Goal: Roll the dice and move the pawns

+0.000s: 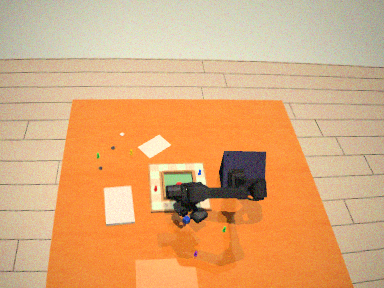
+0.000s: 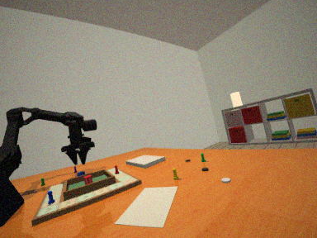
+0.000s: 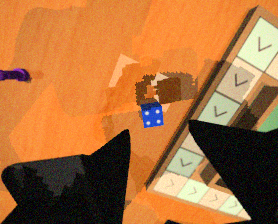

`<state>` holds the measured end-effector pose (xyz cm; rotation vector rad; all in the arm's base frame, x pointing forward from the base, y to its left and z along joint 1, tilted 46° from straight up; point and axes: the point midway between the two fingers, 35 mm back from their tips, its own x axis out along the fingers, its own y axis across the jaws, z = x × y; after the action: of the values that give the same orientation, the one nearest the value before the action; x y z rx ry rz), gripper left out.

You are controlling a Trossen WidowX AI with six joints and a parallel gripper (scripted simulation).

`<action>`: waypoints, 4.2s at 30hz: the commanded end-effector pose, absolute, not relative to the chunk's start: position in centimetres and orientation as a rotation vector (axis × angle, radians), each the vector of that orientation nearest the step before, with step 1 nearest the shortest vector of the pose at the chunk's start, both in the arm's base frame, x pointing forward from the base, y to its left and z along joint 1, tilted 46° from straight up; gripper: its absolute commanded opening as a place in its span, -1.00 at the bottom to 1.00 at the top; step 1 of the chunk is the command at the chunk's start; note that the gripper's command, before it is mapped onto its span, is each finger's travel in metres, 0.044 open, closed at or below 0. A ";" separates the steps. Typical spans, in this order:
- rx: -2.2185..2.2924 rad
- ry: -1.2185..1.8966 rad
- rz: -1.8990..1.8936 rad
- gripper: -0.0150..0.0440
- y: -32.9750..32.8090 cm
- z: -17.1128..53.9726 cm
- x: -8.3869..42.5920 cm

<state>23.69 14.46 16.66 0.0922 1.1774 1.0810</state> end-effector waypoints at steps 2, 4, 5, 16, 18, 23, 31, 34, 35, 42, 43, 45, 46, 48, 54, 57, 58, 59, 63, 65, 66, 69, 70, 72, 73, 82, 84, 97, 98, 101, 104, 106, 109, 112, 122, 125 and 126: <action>0.093 1.179 1.086 0.44 15.2 15.9 23.4; 0.094 1.178 1.086 0.44 15.9 15.3 23.4; 0.094 1.178 1.086 0.44 16.0 15.2 23.4; 0.093 1.179 1.086 0.44 16.8 14.4 23.4; 0.093 1.179 1.086 0.44 17.0 14.2 23.4; 0.094 1.178 1.087 0.44 17.6 13.6 23.4; 0.095 1.177 1.087 0.35 18.2 13.0 23.3; 0.095 1.177 1.087 0.08 18.2 13.0 23.3; 0.095 1.177 1.087 0.00 18.2 13.0 23.3; 0.095 1.177 1.087 -0.30 18.2 13.0 23.3; 0.095 1.177 1.087 -0.32 18.2 13.0 23.3; 0.095 1.177 1.087 -0.49 18.2 13.1 23.4; 0.094 1.177 1.086 -0.49 18.0 13.3 23.4; 0.090 1.179 1.083 -0.49 17.3 13.9 23.7; 0.081 1.184 1.078 -0.49 15.1 16.0 24.3; 0.080 1.186 1.077 -0.49 14.0 17.2 24.4; 0.080 1.186 1.077 -0.49 13.6 17.5 24.5; 0.080 1.186 1.077 -0.49 13.2 17.9 24.5; 0.083 1.186 1.079 -0.49 11.8 19.5 24.4; 0.085 1.186 1.080 -0.49 11.1 20.3 24.3; 0.087 1.185 1.081 -0.49 10.7 20.8 24.2; 0.091 1.183 1.083 -0.49 9.9 21.7 24.0; 0.091 1.183 1.083 -0.49 9.9 21.8 24.0; 0.091 1.183 1.083 -0.49 9.9 21.8 24.0; 0.096 1.186 1.080 -0.49 9.8 21.8 24.1; 0.307 1.336 0.892 -0.49 7.9 19.1 25.4; 0.358 1.369 0.845 -0.49 7.5 18.5 25.7; 0.692 1.555 0.520 -0.49 4.4 14.2 26.9; 0.717 1.567 0.494 -0.49 4.1 13.9 26.9; 0.794 1.601 0.414 -0.49 3.4 12.9 27.0; 0.871 1.633 0.333 -0.49 2.7 11.9 27.0; 0.922 1.653 0.278 -0.49 2.2 11.3 27.0; 0.999 1.680 0.194 -0.49 1.5 10.3 27.0; 1.075 1.705 0.110 -0.49 0.9 9.4 26.9; 1.326 1.766 -0.176 -0.49 -0.7 6.8 28.9; 1.400 1.778 -0.267 -0.49 -1.3 5.9 29.4; 1.424 1.782 -0.298 -0.49 -1.4 5.6 29.6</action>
<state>28.87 -0.67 6.79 1.3358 1.7693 -0.1831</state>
